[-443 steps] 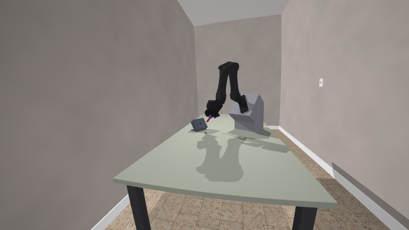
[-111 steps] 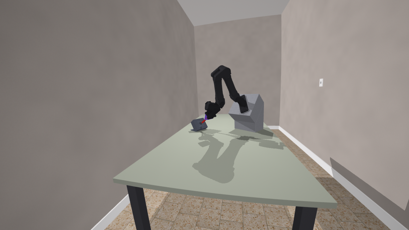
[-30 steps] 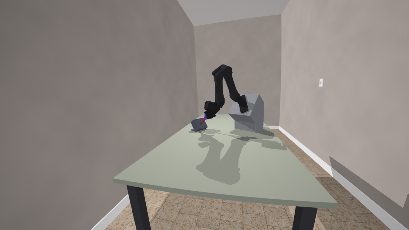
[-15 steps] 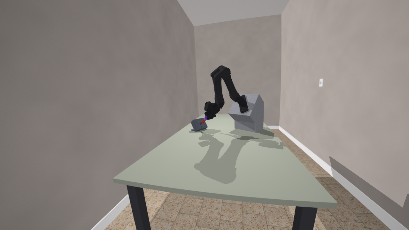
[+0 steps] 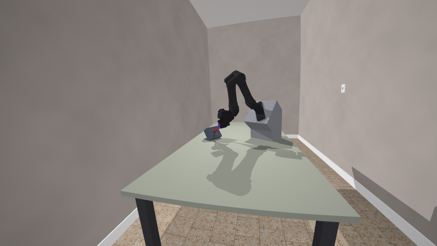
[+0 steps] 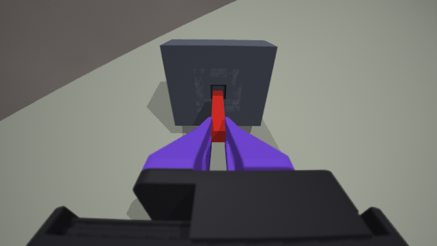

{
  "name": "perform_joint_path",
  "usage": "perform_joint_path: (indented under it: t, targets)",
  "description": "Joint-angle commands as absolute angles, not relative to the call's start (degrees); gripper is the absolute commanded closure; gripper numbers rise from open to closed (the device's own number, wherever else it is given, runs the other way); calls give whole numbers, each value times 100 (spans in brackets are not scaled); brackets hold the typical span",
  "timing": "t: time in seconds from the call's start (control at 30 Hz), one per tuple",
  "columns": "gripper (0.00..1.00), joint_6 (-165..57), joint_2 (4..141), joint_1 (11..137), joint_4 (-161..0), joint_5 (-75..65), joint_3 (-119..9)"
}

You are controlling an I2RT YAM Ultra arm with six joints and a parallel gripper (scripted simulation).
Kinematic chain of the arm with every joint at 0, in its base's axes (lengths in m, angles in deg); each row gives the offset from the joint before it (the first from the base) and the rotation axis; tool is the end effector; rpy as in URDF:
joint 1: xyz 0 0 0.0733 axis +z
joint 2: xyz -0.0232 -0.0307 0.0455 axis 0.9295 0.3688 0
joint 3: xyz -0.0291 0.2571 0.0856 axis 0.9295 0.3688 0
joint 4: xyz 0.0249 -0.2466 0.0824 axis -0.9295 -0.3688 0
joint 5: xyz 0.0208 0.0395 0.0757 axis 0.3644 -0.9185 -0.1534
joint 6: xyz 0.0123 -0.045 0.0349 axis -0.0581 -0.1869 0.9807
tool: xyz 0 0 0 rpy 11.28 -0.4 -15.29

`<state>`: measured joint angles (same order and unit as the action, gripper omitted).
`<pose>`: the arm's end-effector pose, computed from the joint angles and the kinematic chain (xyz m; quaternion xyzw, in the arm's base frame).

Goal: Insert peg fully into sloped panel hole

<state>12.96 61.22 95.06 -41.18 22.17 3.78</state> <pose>0.2295 0.0936 0.1523 0.4060 0.7208 0.2320 0.5116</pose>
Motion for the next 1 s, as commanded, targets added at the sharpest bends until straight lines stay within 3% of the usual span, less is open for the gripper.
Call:
perform_joint_path:
  t: [0.0, 0.97]
  targets:
    - [100, 1247, 6258, 9393, -3998, 2214, 295]
    - [100, 1266, 6086, 9438, -4089, 2254, 384]
